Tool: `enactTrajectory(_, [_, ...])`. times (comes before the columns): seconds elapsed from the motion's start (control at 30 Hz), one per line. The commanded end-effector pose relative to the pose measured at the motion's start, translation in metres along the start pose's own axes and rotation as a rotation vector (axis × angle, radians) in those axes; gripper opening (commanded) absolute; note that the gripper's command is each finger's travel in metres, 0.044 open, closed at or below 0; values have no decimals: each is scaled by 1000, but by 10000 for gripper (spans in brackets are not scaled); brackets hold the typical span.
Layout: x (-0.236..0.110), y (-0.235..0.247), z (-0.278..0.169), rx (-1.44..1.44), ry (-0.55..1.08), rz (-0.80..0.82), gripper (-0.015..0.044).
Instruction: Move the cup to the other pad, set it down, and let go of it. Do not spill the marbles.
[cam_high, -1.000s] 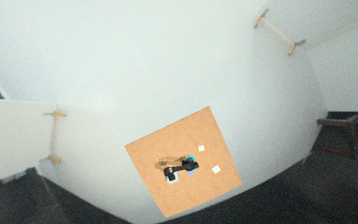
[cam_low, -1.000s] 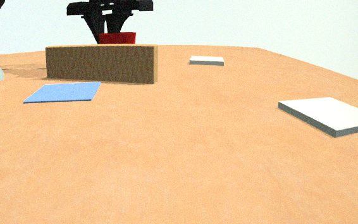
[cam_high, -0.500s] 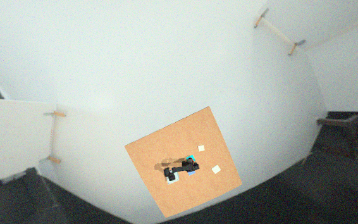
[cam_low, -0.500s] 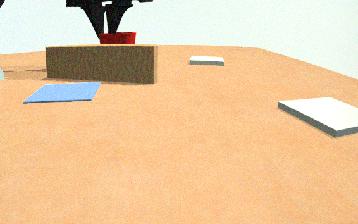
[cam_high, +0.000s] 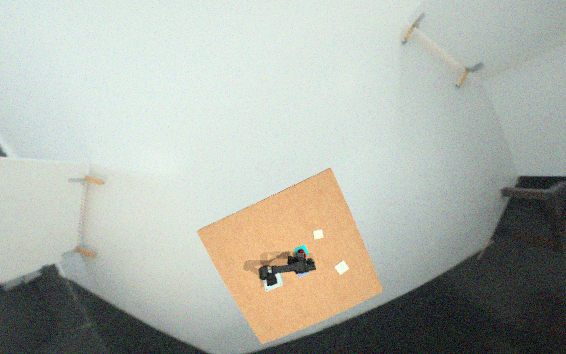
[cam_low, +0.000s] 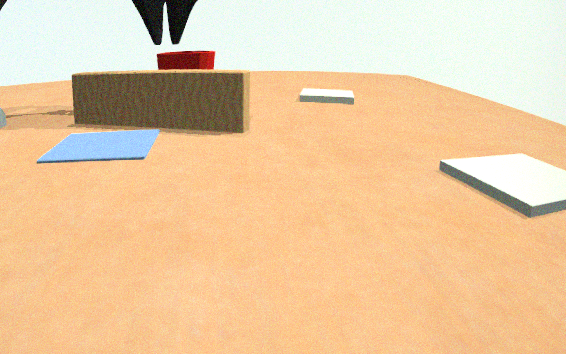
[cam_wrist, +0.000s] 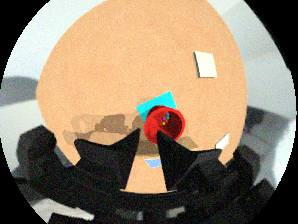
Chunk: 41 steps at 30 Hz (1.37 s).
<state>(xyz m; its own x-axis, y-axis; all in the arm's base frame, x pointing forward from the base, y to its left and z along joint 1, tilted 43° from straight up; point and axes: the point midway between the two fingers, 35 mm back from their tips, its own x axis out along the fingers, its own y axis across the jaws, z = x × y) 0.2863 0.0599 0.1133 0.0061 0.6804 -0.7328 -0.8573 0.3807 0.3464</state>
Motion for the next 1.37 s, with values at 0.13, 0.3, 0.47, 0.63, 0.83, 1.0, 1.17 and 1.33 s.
enactTrajectory(0.13, [-10,1,-1,-7,-1,-7,128])
enactTrajectory(0.3, [-6,1,-1,1,-1,-1,259])
enactTrajectory(0.47, [-7,1,-1,1,-1,-1,390])
enactTrajectory(0.63, [-21,0,-1,0,1,-4,440])
enactTrajectory(0.83, [-42,0,-1,-3,2,-6,440])
enactTrajectory(1.0, [-60,1,-2,-5,3,-7,440])
enactTrajectory(1.17, [-70,2,-3,-6,2,-7,440])
enactTrajectory(1.33, [-65,2,-4,2,0,-3,440])
